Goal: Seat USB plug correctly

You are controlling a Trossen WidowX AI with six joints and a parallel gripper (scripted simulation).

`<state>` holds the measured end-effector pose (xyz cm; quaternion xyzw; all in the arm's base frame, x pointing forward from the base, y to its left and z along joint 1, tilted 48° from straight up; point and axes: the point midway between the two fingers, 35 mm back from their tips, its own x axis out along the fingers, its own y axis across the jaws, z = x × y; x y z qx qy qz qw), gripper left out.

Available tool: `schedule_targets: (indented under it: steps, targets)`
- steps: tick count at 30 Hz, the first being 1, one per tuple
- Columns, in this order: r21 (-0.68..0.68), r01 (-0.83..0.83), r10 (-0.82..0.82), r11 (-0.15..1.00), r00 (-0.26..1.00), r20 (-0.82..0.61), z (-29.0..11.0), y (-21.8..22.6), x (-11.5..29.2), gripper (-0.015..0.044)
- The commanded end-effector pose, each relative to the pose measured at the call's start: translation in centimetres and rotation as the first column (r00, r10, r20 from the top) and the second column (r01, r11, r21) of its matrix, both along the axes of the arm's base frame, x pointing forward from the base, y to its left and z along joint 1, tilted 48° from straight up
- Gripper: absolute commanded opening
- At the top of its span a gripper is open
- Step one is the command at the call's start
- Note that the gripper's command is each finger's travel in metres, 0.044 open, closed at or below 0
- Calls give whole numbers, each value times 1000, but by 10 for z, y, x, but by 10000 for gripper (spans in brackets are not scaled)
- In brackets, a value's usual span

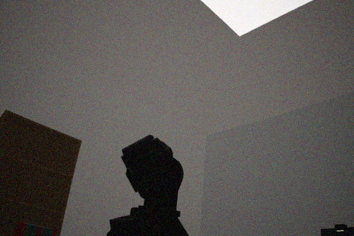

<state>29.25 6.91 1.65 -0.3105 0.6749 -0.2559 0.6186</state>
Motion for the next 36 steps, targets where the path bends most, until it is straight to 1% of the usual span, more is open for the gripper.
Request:
schedule_targets:
  steps: [1, 9, 18, 27, 36]
  targets:
    - [8, -72, 73, 997, 994, -77, 0, 0, 0, 0]
    - [38, -209, 212, 977, 951, -226, 0, 0, 0, 0]
    - [96, -350, 360, 932, 852, -380, 0, 0, 0, 0]
    - [176, -470, 489, 865, 707, -512, 0, 0, 0, 0]
    - [274, -563, 593, 780, 522, -613, 0, 0, 0, 0]
